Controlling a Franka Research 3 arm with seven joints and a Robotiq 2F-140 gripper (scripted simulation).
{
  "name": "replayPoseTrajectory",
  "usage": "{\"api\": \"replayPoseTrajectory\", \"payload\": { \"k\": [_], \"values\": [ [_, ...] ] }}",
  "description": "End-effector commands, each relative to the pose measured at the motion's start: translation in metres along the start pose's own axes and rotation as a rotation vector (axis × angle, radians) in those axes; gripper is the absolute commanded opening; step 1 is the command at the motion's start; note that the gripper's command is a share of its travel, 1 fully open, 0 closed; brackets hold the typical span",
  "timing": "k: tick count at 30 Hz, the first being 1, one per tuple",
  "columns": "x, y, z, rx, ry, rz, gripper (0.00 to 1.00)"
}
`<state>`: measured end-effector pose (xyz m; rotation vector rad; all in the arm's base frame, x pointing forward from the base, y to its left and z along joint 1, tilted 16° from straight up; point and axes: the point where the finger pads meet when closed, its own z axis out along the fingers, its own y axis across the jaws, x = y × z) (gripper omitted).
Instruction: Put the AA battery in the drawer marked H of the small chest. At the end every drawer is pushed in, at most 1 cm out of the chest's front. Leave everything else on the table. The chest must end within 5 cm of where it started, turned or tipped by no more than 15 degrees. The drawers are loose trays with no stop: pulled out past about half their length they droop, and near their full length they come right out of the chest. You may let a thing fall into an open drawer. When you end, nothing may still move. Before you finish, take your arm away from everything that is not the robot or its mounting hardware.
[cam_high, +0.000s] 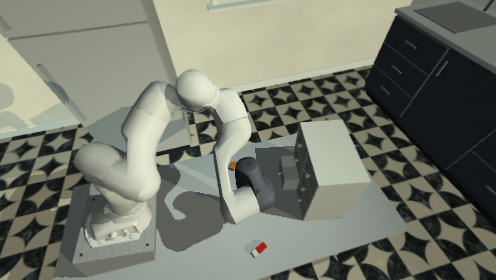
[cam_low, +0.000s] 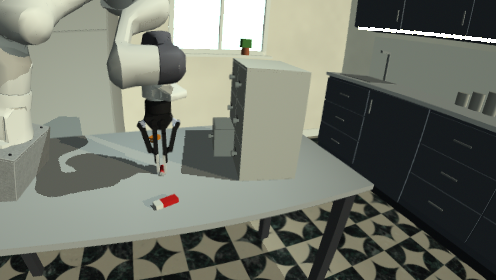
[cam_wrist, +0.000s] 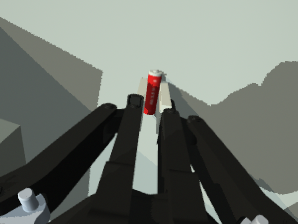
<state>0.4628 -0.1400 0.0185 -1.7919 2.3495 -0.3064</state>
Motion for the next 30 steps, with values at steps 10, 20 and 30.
{"api": "replayPoseTrajectory", "payload": {
  "k": [10, 20, 30],
  "values": [
    [0.000, -0.002, -0.018, 0.003, 0.001, -0.003, 0.06],
    [0.000, -0.001, -0.098, 0.003, 0.001, -0.003, 0.06],
    [0.000, -0.001, -0.099, 0.003, 0.001, -0.003, 0.06]
  ]
}}
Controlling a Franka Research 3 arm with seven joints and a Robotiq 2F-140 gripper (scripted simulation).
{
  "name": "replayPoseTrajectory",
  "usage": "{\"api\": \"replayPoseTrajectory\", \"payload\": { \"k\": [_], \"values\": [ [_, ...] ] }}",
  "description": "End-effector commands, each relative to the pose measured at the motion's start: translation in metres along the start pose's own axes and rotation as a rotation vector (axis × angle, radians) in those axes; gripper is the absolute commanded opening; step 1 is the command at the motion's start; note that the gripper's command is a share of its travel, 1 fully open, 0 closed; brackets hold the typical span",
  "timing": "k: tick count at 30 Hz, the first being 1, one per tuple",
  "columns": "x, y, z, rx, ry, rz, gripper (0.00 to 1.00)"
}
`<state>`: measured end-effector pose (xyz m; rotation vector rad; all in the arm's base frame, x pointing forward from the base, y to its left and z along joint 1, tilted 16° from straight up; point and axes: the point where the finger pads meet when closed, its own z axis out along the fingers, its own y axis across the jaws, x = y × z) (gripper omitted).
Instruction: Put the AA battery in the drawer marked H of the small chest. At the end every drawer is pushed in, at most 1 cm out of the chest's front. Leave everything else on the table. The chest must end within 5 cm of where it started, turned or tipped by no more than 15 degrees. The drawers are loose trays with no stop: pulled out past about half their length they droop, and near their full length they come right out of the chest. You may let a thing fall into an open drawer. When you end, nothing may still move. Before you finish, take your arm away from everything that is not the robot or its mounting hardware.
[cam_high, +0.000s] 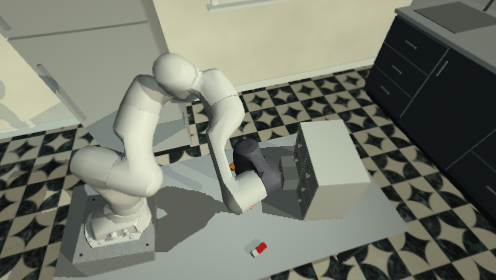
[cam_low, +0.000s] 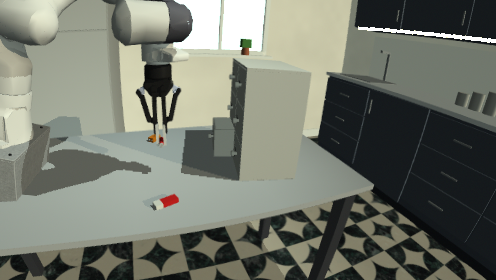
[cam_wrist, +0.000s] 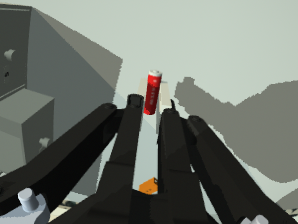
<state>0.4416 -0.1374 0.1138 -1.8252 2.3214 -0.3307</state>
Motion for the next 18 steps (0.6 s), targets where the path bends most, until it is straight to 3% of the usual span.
{"api": "replayPoseTrajectory", "payload": {
  "k": [1, 3, 6, 7, 11, 12, 13, 18],
  "values": [
    [-0.002, 0.003, -0.002, -0.010, -0.005, 0.027, 0.06],
    [-0.005, 0.002, -0.001, -0.011, -0.006, -0.011, 0.06],
    [-0.035, -0.011, 0.001, -0.018, -0.009, -0.313, 0.06],
    [-0.035, -0.011, 0.001, -0.019, -0.010, -0.355, 0.06],
    [-0.035, -0.011, 0.001, -0.019, -0.010, -0.367, 0.06],
    [-0.052, -0.017, 0.001, -0.021, -0.012, -0.524, 0.06],
    [-0.052, -0.017, 0.001, -0.021, -0.013, -0.556, 0.06],
    [-0.052, -0.017, 0.001, -0.021, -0.013, -0.563, 0.06]
  ]
}}
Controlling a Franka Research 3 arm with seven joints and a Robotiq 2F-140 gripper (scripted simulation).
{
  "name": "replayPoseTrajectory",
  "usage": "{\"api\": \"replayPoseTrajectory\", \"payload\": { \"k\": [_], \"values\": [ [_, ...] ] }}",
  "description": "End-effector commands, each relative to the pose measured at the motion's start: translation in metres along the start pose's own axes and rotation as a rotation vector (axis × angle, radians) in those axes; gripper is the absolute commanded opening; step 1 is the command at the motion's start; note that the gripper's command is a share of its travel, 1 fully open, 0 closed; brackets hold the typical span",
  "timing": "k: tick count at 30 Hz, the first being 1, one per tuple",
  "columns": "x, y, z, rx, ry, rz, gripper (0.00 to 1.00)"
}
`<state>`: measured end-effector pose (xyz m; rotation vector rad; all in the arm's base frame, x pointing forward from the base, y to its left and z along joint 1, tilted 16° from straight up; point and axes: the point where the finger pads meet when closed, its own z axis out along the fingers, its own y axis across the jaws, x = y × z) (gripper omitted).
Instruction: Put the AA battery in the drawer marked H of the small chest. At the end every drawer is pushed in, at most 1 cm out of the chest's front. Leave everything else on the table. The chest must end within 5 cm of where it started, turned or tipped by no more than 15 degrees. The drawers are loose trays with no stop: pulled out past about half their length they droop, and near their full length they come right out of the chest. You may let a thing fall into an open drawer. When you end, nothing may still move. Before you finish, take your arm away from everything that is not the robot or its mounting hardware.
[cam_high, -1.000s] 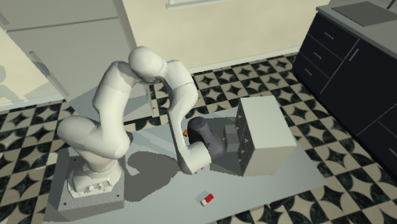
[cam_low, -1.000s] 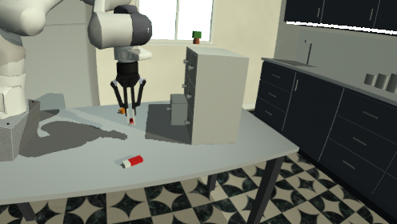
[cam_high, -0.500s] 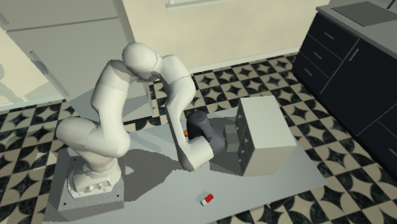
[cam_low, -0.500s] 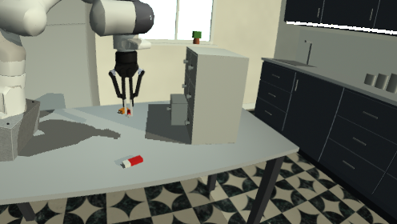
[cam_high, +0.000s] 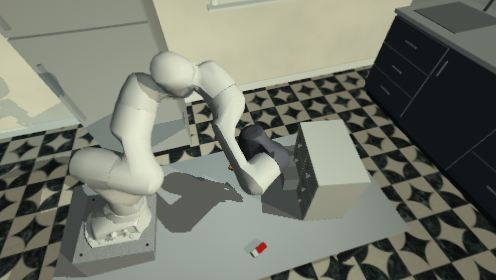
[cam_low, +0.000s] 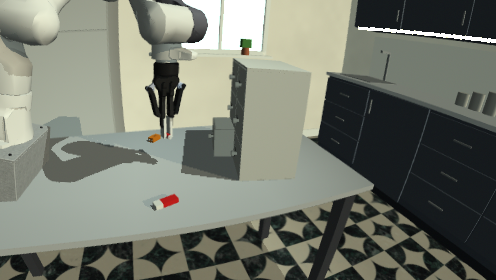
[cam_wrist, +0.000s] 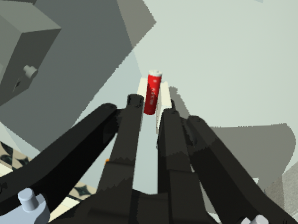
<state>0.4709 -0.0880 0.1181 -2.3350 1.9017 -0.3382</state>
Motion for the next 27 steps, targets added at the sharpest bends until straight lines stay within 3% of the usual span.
{"api": "replayPoseTrajectory", "payload": {
  "k": [1, 8, 9, 10, 16, 17, 22, 23, 27],
  "values": [
    [-0.012, -0.014, 0.000, 0.004, 0.005, -0.279, 0.06],
    [-0.012, -0.014, 0.000, 0.004, 0.006, -0.338, 0.06],
    [-0.027, -0.029, 0.000, 0.004, 0.006, -0.502, 0.06],
    [-0.027, -0.029, 0.000, 0.005, 0.008, -0.533, 0.06],
    [-0.027, -0.029, 0.000, 0.005, 0.008, -0.557, 0.06],
    [-0.041, -0.042, -0.001, 0.007, 0.011, -0.725, 0.06],
    [-0.041, -0.042, -0.001, 0.008, 0.012, -0.746, 0.06],
    [-0.051, -0.051, -0.002, 0.010, 0.016, -0.877, 0.06],
    [-0.051, -0.051, -0.002, 0.010, 0.016, -0.877, 0.06]
  ]
}}
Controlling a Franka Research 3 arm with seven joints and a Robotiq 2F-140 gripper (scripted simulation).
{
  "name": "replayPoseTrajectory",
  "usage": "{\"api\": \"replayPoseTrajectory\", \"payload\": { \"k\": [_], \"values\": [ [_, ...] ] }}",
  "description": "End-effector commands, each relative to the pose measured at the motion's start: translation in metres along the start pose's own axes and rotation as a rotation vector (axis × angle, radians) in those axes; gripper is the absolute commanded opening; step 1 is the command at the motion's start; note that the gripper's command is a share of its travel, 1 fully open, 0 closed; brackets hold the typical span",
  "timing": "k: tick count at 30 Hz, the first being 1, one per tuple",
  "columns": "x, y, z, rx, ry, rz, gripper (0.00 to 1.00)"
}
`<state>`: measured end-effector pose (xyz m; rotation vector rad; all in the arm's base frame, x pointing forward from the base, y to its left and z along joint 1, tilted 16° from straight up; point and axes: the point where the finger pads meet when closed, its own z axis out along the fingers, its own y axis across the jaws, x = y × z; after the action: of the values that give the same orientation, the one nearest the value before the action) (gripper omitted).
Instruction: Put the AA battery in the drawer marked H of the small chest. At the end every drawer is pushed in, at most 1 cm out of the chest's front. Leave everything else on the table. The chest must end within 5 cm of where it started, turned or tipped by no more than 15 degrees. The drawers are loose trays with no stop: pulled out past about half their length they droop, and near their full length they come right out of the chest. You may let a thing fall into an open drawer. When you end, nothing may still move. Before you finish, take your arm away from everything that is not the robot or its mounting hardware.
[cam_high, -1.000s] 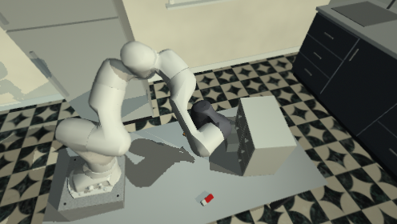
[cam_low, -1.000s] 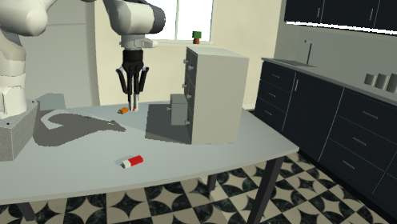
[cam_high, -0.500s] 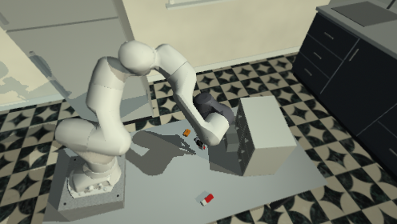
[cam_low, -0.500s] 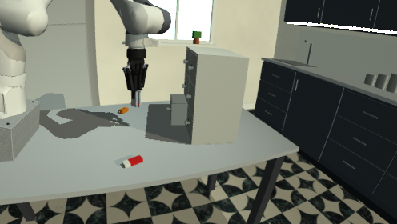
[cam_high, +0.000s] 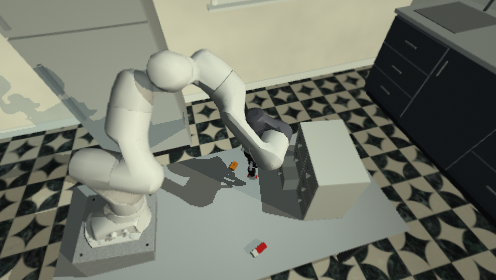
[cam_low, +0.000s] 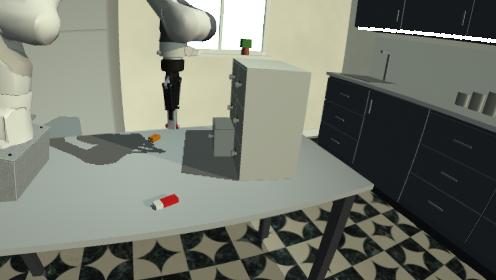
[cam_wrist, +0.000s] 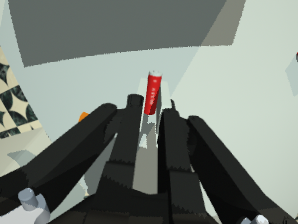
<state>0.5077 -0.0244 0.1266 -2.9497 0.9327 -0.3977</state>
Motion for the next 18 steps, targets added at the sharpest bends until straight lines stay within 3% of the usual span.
{"api": "replayPoseTrajectory", "payload": {
  "k": [1, 10, 18],
  "values": [
    [0.002, -0.006, 0.000, 0.001, 0.014, -0.199, 0.06],
    [0.002, -0.010, -0.003, 0.001, 0.015, -0.238, 0.06],
    [0.002, -0.009, -0.029, 0.001, 0.014, -0.238, 0.06]
  ]
}}
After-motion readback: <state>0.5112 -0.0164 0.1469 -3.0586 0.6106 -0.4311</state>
